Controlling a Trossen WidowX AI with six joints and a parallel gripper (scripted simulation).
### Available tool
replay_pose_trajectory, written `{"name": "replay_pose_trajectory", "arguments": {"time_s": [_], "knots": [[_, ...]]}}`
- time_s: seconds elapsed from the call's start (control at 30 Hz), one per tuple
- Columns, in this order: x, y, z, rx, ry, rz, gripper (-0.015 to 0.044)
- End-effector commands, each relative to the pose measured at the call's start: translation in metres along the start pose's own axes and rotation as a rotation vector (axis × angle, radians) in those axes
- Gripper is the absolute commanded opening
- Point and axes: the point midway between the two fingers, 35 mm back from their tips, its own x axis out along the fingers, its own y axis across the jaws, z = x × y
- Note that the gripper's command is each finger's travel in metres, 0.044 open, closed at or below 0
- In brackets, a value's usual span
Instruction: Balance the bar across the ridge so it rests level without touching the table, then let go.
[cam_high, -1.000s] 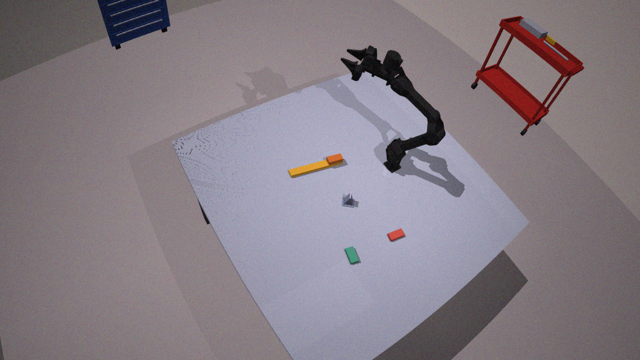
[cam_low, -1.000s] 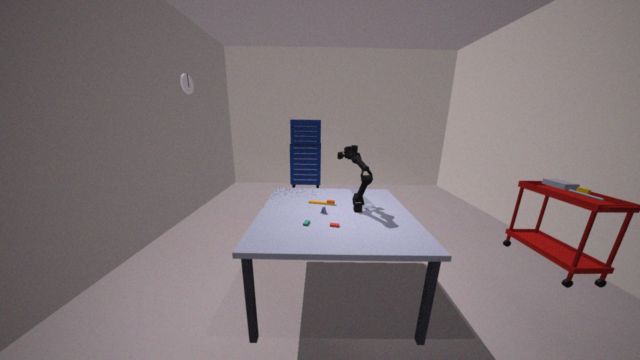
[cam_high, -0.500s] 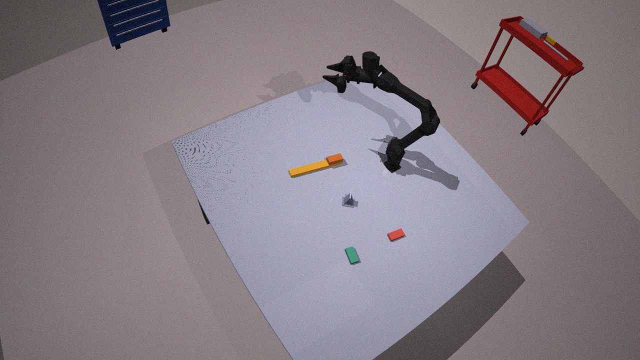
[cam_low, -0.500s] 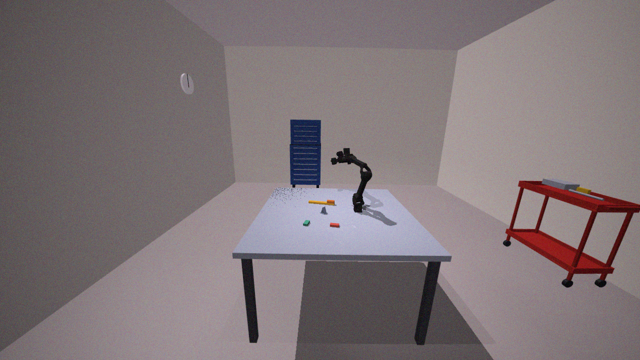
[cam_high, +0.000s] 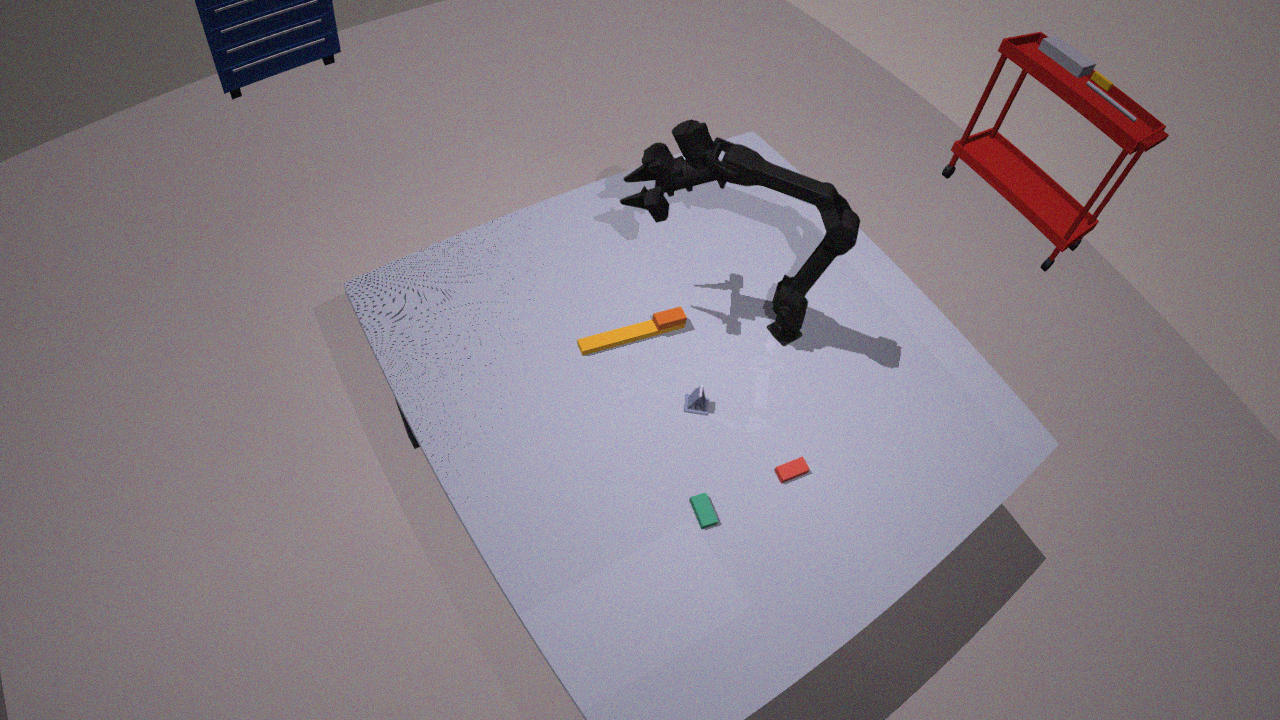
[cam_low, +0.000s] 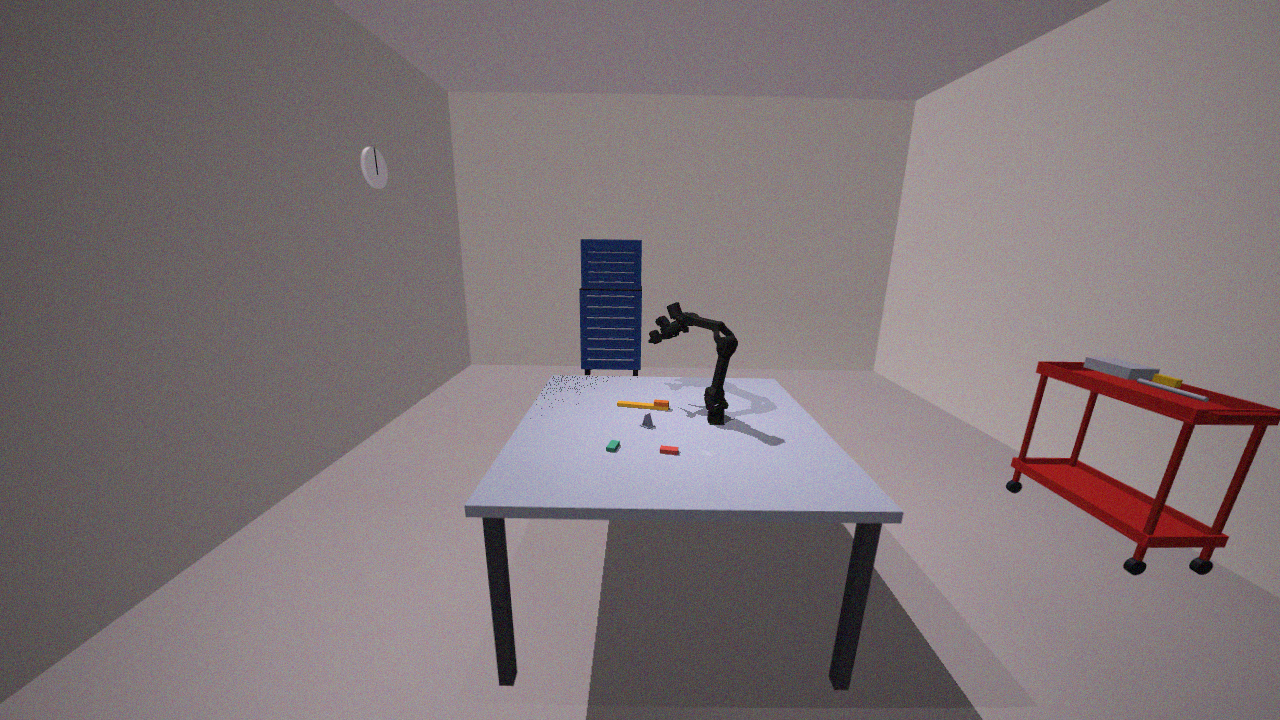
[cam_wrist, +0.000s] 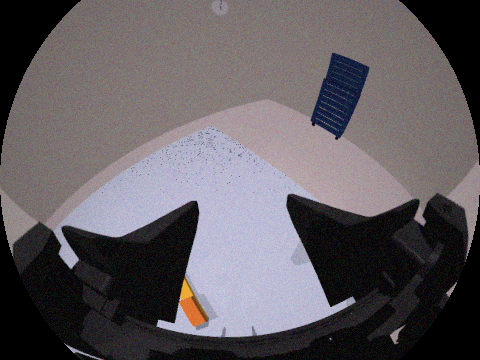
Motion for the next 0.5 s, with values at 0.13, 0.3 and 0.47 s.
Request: {"name": "replay_pose_trajectory", "arguments": {"time_s": [0.13, 0.3, 0.47], "knots": [[0.032, 0.035, -0.029, -0.067, 0.195, 0.078, 0.0315], [0.046, 0.058, -0.049, -0.102, 0.324, 0.127, 0.0315], [0.056, 0.080, -0.071, -0.146, 0.451, 0.171, 0.0315]]}}
